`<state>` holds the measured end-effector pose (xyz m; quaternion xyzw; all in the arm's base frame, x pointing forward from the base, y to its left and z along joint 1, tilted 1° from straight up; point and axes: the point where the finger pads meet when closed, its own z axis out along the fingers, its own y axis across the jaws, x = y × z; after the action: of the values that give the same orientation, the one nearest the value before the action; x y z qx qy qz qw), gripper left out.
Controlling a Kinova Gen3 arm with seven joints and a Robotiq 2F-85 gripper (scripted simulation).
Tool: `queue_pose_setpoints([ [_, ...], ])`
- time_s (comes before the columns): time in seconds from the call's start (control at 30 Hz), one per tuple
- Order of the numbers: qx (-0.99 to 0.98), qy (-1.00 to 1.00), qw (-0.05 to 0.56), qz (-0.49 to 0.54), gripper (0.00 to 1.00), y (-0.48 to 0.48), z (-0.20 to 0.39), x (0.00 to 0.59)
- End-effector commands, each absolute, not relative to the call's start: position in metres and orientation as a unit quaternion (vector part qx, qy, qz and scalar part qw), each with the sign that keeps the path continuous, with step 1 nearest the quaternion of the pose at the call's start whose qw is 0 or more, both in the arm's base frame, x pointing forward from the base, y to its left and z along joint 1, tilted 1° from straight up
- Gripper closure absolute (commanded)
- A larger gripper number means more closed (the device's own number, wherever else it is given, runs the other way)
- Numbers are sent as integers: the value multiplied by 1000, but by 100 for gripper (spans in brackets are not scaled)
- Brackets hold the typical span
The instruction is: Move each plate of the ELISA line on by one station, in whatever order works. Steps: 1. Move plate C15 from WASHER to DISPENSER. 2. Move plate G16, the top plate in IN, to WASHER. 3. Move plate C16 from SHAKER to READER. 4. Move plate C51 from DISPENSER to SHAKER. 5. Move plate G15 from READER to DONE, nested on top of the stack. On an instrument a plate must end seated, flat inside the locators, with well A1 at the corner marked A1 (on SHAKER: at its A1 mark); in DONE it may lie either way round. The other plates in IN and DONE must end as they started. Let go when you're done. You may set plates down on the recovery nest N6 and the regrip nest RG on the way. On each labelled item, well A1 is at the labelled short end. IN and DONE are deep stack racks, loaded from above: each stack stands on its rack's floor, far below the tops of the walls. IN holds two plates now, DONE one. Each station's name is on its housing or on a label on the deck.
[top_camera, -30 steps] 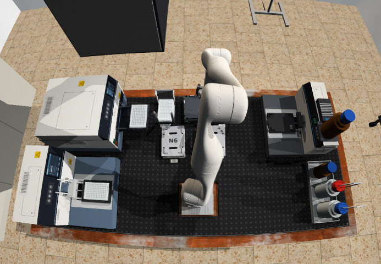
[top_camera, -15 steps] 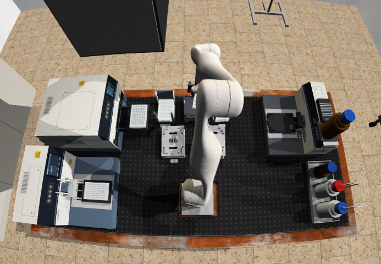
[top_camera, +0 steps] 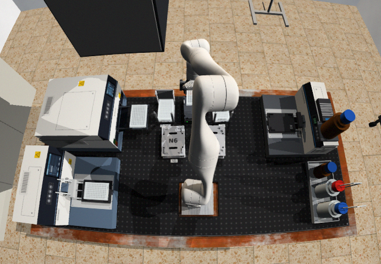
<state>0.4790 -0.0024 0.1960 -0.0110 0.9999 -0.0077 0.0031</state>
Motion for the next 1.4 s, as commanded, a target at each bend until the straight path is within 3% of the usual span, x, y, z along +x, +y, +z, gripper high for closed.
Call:
queue_pose_setpoints([
  [0.0, -29, 1000, 4, -8, 6, 8, 197, 485],
  [1.37, -29, 1000, 4, -8, 6, 10, 175, 487],
])
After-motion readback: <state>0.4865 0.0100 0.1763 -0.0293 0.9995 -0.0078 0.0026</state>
